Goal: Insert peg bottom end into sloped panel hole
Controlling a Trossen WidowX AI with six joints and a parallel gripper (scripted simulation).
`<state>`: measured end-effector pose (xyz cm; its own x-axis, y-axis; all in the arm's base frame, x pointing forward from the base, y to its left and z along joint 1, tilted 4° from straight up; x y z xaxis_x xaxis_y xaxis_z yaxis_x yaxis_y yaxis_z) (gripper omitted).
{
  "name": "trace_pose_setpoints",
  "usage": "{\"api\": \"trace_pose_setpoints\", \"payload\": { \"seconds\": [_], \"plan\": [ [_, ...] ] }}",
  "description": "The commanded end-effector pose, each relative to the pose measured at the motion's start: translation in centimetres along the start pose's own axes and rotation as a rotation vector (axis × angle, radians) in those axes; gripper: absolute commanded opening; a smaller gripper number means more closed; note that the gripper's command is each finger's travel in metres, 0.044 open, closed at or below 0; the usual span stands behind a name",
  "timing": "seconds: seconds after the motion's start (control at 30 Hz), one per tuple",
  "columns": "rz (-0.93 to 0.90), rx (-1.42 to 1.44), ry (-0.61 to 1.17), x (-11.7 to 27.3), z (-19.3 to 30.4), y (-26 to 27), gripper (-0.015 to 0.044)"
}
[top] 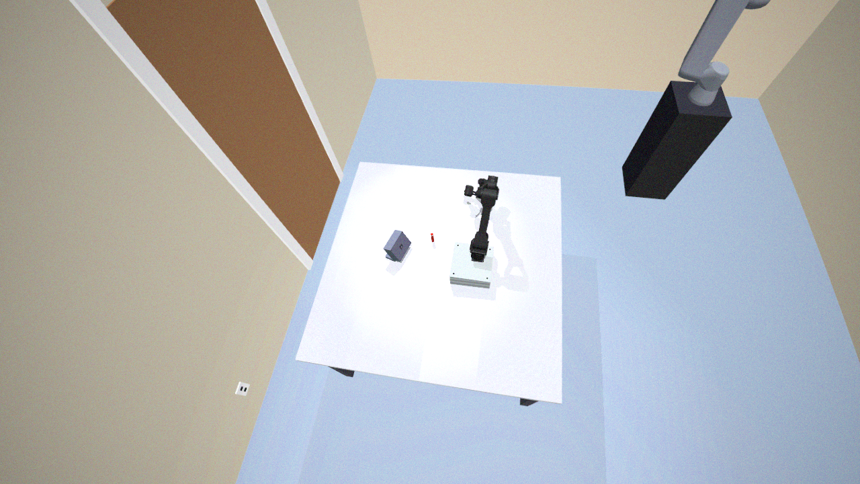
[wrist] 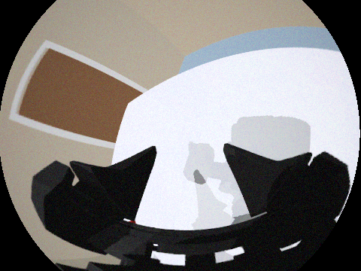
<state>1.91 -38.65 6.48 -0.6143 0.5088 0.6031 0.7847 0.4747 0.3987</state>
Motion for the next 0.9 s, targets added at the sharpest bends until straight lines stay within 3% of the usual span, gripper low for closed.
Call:
{"api": "trace_pose_setpoints", "payload": {
  "seconds": [0.0, 0.87],
  "plan": [
    [0.000, -0.003, 0.002, 0.0, 0.0, 0.1, 0.0426],
    [0.039, -0.416, 0.279, -4.1, 1.2, 10.4, 0.0440]
  ]
}}
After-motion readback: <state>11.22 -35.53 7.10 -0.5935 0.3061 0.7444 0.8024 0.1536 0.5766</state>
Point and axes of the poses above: the point midway between the two fingers, 35 mm back from their tips, its own x axis back along the fingers, its own y axis across the jaws, z = x × y, the point moved 8 cm from there along x, back along the fingers, and after that the axes turned 11 degrees about x, right-handed, at the moved point
